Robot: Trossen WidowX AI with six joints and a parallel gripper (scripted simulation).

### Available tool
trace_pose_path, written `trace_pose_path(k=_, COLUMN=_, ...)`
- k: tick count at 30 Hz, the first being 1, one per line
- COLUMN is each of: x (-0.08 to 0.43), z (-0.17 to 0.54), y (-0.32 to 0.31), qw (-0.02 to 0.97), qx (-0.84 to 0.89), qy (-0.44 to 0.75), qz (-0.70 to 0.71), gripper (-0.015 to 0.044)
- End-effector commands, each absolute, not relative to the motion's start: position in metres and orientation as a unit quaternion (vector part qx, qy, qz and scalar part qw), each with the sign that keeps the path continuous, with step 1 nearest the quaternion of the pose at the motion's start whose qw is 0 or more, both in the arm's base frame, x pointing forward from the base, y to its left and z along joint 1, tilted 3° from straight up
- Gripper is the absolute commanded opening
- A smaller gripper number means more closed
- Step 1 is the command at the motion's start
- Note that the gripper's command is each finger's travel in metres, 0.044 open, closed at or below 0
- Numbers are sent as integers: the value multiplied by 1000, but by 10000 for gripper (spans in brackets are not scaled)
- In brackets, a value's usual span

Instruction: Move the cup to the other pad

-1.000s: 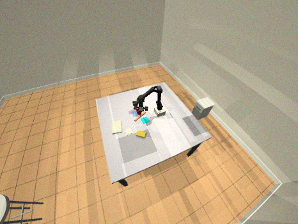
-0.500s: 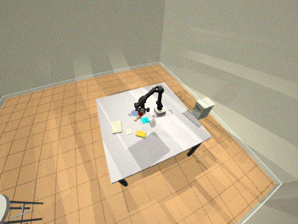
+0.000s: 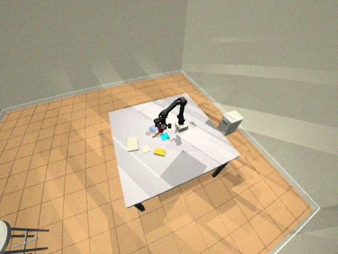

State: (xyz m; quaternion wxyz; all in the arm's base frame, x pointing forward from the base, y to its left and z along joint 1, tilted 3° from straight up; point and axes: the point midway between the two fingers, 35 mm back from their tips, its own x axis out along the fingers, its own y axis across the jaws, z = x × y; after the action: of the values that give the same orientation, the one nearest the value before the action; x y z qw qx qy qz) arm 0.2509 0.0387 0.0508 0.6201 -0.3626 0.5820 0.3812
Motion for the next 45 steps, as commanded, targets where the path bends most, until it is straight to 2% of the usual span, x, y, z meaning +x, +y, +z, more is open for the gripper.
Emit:
trace_pose_path(k=1, x=245, z=51, y=45, qw=620, qx=-360, qy=582, qz=383, gripper=0)
trace_pose_path(k=29, x=221, z=54, y=90, qw=621, qx=-358, qy=582, qz=384, gripper=0)
trace_pose_path(k=45, x=222, z=33, y=93, qw=621, qx=-358, qy=582, qz=384, gripper=0)
